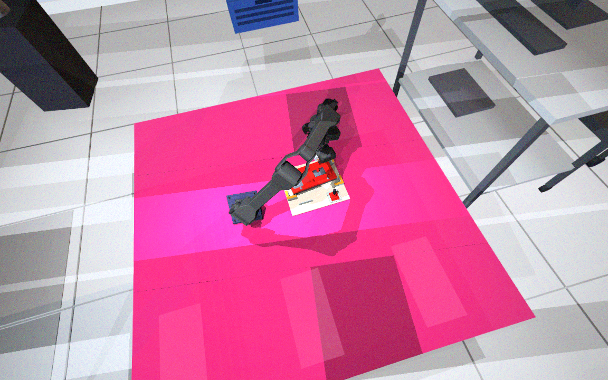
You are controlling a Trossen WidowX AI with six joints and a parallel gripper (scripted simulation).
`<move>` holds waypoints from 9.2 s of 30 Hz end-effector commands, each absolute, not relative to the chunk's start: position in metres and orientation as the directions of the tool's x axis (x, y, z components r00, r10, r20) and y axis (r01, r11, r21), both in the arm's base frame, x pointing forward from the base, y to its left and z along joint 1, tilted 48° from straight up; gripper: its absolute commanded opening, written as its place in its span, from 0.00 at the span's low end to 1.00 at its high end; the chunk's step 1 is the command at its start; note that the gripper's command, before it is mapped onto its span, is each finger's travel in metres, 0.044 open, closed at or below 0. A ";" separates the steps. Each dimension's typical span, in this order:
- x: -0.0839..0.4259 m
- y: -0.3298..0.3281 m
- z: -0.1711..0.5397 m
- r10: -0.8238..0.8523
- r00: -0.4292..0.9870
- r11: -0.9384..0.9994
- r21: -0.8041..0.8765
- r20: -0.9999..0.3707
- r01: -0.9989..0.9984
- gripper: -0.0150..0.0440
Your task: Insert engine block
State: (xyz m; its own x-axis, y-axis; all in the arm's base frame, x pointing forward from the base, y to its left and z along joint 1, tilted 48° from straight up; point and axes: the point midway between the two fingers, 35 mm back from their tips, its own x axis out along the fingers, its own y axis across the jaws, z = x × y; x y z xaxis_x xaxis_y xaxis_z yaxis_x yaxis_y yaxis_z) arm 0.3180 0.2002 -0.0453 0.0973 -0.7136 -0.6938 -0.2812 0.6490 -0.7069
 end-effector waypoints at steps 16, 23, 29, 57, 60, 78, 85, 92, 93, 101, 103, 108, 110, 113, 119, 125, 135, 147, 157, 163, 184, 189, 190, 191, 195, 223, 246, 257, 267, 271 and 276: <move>0.313 0.238 -0.002 -0.689 0.126 0.672 -0.694 -0.714 -0.258 0.25; 0.317 0.224 -0.012 -0.695 0.119 0.669 -0.698 -0.709 -0.257 0.25; 0.320 0.208 -0.022 -0.701 0.112 0.665 -0.702 -0.704 -0.255 0.25; 0.319 0.145 -0.055 -0.726 0.081 0.648 -0.720 -0.682 -0.250 0.43; 0.319 0.144 -0.056 -0.726 0.081 0.648 -0.720 -0.682 -0.250 0.52; 0.319 0.144 -0.056 -0.726 0.081 0.648 -0.720 -0.682 -0.250 0.52; 0.321 0.145 -0.053 -0.726 0.081 0.646 -0.719 -0.682 -0.257 0.52; 0.321 0.145 -0.053 -0.726 0.081 0.646 -0.719 -0.682 -0.257 0.52; 0.321 0.145 -0.053 -0.726 0.081 0.646 -0.719 -0.682 -0.257 0.52; 0.321 0.145 -0.053 -0.726 0.081 0.646 -0.719 -0.682 -0.257 0.52; 0.321 0.145 -0.053 -0.726 0.081 0.646 -0.719 -0.682 -0.257 0.52; 0.321 0.145 -0.053 -0.726 0.081 0.647 -0.719 -0.682 -0.253 0.52; 0.321 0.145 -0.053 -0.726 0.081 0.652 -0.722 -0.682 -0.232 0.52; 0.322 0.146 -0.053 -0.726 0.081 0.659 -0.725 -0.682 -0.198 0.52; 0.322 0.145 -0.052 -0.726 0.081 0.655 -0.723 -0.682 -0.220 0.52; 0.322 0.145 -0.052 -0.726 0.081 0.655 -0.723 -0.682 -0.220 0.52; 0.322 0.145 -0.053 -0.726 0.081 0.637 -0.713 -0.682 -0.291 0.52; 0.322 0.144 -0.054 -0.726 0.081 0.655 -0.723 -0.682 -0.218 0.52; 0.322 0.143 -0.055 -0.727 0.082 0.646 -0.719 -0.682 -0.257 0.52; 0.322 0.143 -0.055 -0.727 0.082 0.645 -0.718 -0.682 -0.261 0.52; 0.322 0.141 -0.057 -0.727 0.082 0.648 -0.720 -0.682 -0.249 0.52; 0.322 0.141 -0.057 -0.727 0.082 0.647 -0.719 -0.682 -0.252 0.52; 0.322 0.141 -0.057 -0.727 0.082 0.647 -0.719 -0.682 -0.253 0.52; 0.322 0.141 -0.057 -0.727 0.082 0.647 -0.719 -0.682 -0.253 0.52; 0.322 0.140 -0.057 -0.727 0.082 0.647 -0.719 -0.682 -0.252 0.52; 0.321 0.138 -0.060 -0.727 0.082 0.647 -0.719 -0.682 -0.252 0.52; 0.322 0.132 -0.065 -0.727 0.082 0.647 -0.720 -0.682 -0.252 0.52; 0.322 0.130 -0.067 -0.727 0.082 0.647 -0.720 -0.682 -0.252 0.52; 0.322 0.129 -0.068 -0.727 0.082 0.647 -0.720 -0.682 -0.253 0.52; 0.322 0.128 -0.069 -0.727 0.082 0.647 -0.720 -0.682 -0.253 0.52; 0.322 0.128 -0.069 -0.727 0.082 0.646 -0.720 -0.682 -0.253 0.52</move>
State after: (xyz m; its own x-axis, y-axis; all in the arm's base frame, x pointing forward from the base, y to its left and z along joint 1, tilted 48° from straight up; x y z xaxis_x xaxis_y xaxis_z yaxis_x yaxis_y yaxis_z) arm 0.3217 0.1281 -0.0696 0.0763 -0.7248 -0.6847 -0.2501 0.6508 -0.7169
